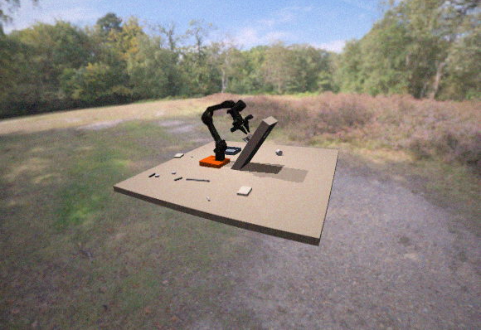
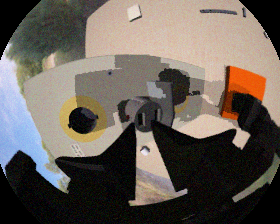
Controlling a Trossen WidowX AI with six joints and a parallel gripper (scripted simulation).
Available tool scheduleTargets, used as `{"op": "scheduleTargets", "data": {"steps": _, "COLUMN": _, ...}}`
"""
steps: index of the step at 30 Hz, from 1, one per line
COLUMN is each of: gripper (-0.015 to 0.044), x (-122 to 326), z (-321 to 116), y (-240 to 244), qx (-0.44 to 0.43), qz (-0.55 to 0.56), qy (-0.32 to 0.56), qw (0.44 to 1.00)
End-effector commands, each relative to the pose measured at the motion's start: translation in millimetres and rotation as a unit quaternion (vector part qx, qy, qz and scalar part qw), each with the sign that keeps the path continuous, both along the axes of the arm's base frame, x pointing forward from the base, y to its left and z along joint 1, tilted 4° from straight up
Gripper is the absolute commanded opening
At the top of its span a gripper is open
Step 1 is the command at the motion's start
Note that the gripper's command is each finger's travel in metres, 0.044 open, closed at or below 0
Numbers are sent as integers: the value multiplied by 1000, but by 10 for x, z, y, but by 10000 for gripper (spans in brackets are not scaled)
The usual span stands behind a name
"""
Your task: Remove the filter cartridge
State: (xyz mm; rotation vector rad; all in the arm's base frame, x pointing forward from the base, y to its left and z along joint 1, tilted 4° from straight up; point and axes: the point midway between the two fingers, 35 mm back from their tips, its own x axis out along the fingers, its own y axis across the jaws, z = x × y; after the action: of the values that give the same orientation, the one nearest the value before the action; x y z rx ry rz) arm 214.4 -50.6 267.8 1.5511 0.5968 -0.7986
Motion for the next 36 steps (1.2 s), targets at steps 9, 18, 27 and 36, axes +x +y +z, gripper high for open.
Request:
{"op": "scheduleTargets", "data": {"steps": 9, "gripper": 91, "x": 231, "z": 598, "y": -76, "qx": -33, "qz": -7, "qy": -164, "qw": 986}}
{"op": "scheduleTargets", "data": {"steps": 18, "gripper": 196, "x": 225, "z": 802, "y": -87, "qx": -34, "qz": -7, "qy": -163, "qw": 986}}
{"op": "scheduleTargets", "data": {"steps": 27, "gripper": 432, "x": 166, "z": 1298, "y": -107, "qx": -33, "qz": -7, "qy": -142, "qw": 989}}
{"op": "scheduleTargets", "data": {"steps": 36, "gripper": 305, "x": 93, "z": 736, "y": -52, "qx": -248, "qz": 256, "qy": -23, "qw": 934}}
